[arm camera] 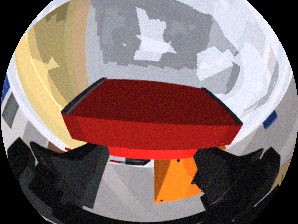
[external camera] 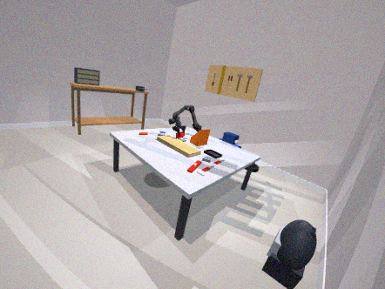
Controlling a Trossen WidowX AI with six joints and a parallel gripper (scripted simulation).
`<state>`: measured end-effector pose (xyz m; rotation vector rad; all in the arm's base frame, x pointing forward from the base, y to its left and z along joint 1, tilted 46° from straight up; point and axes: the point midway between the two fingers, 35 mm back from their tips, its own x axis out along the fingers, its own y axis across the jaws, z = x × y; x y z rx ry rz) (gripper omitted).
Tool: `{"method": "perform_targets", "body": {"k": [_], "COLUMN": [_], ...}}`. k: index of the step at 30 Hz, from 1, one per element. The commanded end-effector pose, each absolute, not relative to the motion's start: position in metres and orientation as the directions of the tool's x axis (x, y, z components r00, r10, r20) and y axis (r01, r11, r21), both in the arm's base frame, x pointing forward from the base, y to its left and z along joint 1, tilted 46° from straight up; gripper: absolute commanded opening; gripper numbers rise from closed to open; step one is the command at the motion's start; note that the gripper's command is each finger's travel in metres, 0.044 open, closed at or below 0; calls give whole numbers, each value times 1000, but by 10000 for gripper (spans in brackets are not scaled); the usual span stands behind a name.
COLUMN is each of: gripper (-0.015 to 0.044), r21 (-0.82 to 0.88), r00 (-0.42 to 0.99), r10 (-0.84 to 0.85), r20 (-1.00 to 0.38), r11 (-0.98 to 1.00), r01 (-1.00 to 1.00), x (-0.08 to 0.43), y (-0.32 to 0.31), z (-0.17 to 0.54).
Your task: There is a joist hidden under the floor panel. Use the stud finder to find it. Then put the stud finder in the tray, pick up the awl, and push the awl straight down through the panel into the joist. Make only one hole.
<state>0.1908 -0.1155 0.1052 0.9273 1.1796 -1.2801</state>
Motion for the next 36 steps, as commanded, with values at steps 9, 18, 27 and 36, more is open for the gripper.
{"method": "perform_targets", "body": {"k": [9,18,27,36], "gripper": [0,0,0,0], "r21": [-106,-101,-104,-104], "r00": [-92,-95,-105,-113], "r10": [-119,-52,-1,75], "r20": [-989,-994,-994,-991], "r11": [116,116,118,119], "r01": [988,988,988,987], "x": [192,192,192,192], "y": [-117,-119,-120,-122], "z": [107,107,107,107]}}
